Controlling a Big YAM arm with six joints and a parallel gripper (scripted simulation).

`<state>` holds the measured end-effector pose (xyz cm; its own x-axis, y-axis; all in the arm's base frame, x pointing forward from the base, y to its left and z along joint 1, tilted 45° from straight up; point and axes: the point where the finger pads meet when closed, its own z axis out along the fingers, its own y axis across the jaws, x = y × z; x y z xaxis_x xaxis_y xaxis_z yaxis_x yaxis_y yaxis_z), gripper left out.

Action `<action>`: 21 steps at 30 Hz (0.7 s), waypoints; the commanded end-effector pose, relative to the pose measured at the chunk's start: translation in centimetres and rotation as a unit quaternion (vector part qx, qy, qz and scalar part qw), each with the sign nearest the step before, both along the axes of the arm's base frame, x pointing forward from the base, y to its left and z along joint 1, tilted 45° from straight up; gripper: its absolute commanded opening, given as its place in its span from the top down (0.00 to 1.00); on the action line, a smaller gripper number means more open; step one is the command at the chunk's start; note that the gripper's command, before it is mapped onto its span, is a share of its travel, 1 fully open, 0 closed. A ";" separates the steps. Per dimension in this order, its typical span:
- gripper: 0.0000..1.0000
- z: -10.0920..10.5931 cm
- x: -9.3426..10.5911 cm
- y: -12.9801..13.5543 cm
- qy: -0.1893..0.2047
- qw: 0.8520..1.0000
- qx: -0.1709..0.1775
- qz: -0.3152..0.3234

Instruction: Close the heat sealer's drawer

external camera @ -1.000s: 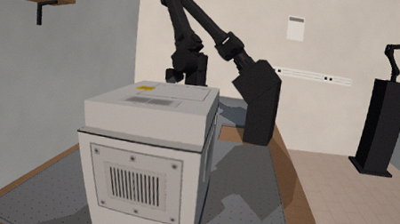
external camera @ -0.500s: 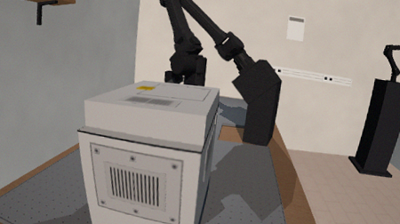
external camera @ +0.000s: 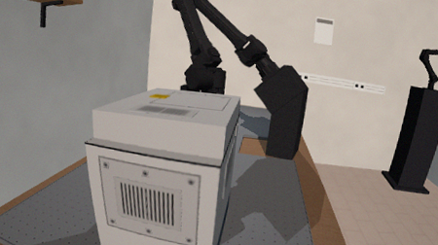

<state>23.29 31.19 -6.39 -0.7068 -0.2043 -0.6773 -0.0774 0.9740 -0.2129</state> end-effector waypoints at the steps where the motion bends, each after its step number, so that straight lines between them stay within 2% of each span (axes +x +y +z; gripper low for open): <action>1: 0.55 -0.9 0.5 -0.4 0.003 1.000 -0.011 0.005; 14: 0.55 -2.3 2.1 -0.3 0.002 1.000 -0.008 0.005; 21: 0.55 -2.5 2.1 0.0 0.001 1.000 -0.007 0.009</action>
